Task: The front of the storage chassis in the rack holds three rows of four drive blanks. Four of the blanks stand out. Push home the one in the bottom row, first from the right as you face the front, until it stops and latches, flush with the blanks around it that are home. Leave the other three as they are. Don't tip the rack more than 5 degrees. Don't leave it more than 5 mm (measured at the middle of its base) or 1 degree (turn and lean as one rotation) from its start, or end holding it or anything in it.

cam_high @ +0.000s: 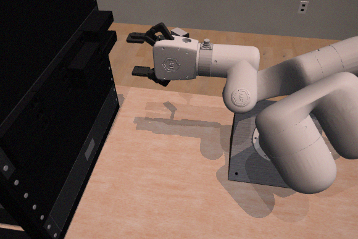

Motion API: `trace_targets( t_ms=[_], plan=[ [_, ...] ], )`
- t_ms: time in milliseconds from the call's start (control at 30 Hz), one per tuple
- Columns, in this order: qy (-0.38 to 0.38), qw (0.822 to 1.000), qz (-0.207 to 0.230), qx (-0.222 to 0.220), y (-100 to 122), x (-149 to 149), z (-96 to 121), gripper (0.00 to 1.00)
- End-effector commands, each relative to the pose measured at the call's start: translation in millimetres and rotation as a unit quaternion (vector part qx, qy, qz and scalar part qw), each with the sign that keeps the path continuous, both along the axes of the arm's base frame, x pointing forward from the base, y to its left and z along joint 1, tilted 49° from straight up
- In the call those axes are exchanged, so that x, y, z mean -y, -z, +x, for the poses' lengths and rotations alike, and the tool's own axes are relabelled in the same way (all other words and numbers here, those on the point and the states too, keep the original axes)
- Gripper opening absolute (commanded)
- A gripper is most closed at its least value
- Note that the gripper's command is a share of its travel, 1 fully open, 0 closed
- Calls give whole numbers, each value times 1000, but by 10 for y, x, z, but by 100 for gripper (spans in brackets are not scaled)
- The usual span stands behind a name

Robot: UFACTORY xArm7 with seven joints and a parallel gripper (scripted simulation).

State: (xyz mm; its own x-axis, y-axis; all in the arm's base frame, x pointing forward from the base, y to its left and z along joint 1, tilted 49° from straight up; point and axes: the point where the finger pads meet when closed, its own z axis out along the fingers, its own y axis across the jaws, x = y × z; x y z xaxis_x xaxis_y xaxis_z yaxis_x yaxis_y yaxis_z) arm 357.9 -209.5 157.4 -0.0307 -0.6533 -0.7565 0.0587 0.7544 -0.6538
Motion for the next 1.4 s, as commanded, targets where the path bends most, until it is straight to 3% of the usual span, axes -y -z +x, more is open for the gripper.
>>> trace_targets(
  t_ms=[0, 1133, 1367],
  plan=[
    [1, 1000, -1, 0, -5, 8, -1, 0],
    [1, 1000, -1, 0, -5, 9, -1, 0],
    [1, 1000, -1, 0, 114, 58, 11, 0]
  ],
)
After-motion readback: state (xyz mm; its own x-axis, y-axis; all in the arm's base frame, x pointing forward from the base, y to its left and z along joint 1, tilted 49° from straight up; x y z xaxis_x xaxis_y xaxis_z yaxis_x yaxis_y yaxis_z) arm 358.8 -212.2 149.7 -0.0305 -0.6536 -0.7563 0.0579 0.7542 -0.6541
